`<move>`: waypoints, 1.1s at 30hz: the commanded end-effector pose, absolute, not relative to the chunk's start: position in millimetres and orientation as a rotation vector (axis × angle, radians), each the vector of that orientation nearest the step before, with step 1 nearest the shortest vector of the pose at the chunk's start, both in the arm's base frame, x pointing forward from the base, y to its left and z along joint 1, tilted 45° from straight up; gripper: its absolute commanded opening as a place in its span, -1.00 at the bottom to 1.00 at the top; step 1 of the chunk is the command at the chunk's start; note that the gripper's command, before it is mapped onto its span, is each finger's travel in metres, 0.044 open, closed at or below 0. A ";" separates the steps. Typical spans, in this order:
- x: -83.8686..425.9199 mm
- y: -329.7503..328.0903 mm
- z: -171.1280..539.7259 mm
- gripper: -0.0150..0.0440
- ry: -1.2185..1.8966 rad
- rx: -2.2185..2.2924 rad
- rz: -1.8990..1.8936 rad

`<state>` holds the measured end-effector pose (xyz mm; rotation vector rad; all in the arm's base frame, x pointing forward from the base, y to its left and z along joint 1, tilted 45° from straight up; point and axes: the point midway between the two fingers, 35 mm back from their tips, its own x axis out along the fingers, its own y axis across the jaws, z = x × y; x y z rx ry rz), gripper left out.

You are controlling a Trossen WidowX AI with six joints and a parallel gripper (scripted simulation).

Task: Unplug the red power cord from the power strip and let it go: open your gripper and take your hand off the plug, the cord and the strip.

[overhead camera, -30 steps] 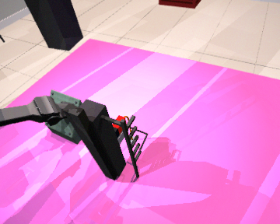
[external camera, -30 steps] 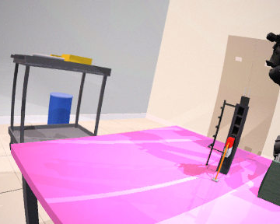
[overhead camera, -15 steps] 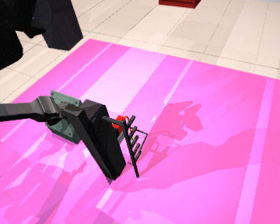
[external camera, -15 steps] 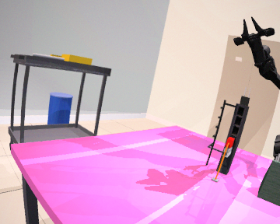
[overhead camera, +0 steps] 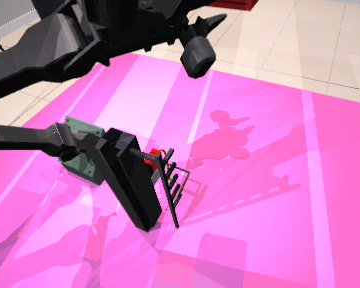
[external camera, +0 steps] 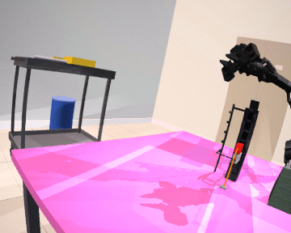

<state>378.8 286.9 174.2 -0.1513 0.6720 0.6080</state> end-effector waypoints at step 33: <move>258.1 66.8 34.1 0.05 1.836 -1.622 0.681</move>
